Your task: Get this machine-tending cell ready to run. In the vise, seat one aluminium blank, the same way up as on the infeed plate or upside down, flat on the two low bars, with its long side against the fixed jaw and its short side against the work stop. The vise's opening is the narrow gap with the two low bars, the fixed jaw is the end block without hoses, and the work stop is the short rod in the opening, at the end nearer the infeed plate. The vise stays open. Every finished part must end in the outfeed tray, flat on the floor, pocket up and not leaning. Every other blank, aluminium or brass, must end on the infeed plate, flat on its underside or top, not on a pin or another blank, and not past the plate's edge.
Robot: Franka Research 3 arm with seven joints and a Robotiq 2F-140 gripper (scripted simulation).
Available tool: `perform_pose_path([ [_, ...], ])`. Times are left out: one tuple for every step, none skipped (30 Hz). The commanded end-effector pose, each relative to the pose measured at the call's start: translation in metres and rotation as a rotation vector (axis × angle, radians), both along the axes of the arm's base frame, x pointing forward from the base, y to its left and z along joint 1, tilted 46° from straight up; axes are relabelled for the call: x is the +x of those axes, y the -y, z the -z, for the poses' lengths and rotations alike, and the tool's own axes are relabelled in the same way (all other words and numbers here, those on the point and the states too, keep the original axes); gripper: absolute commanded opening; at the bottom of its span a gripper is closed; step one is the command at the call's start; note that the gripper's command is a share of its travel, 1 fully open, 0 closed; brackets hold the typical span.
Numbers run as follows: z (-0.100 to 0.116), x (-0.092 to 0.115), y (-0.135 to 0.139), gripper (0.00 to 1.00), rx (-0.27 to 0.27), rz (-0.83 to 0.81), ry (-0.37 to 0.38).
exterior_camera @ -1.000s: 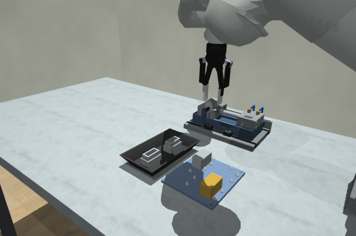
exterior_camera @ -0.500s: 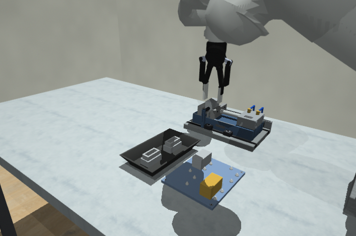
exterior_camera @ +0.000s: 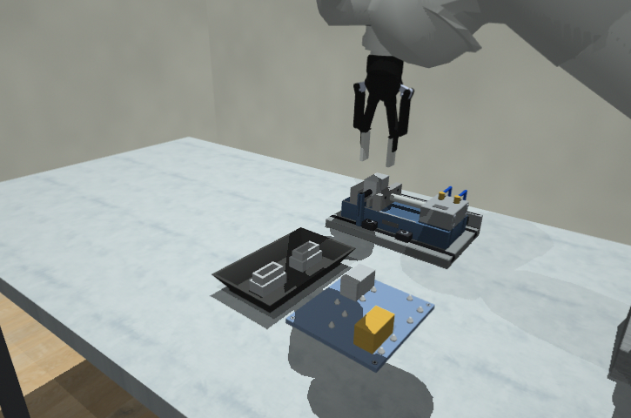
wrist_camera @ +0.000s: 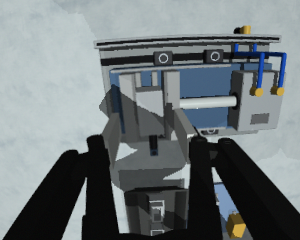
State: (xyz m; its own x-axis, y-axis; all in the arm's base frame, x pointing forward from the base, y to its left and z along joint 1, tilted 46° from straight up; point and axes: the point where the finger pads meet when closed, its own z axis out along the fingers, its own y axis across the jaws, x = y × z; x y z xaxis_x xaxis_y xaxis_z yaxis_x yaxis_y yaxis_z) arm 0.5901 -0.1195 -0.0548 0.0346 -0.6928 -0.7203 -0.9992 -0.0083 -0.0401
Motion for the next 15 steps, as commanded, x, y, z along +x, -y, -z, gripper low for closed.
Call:
perform_pose_path([
  [-0.01,-0.002,0.008,0.4,0.005,0.002,-0.01],
  [-0.012,-0.002,0.01,0.4,0.005,0.002,-0.01],
  [-0.013,-0.002,0.011,0.4,0.005,0.002,-0.01],
  [-0.015,-0.002,0.013,0.4,0.005,0.002,-0.01],
  [-0.017,-0.002,0.015,0.4,0.005,0.002,-0.01],
  [-0.018,-0.002,0.016,0.4,0.005,0.002,-0.01],
  [-0.019,-0.002,0.018,0.4,0.005,0.002,-0.01],
  [-0.019,-0.002,0.018,0.4,0.005,0.002,-0.01],
  [-0.019,-0.002,0.018,0.4,0.005,0.002,-0.01],
  [-0.02,-0.002,0.019,0.4,0.005,0.002,-0.01],
  [-0.021,-0.002,0.02,0.4,0.005,0.002,-0.01],
  [-0.022,-0.002,0.021,0.4,0.005,0.002,-0.01],
  [-0.023,-0.002,0.022,0.4,0.005,0.002,-0.01],
  [-0.024,-0.002,0.022,0.4,0.005,0.002,-0.01],
  [-0.024,-0.002,0.023,0.4,0.005,0.002,-0.01],
])
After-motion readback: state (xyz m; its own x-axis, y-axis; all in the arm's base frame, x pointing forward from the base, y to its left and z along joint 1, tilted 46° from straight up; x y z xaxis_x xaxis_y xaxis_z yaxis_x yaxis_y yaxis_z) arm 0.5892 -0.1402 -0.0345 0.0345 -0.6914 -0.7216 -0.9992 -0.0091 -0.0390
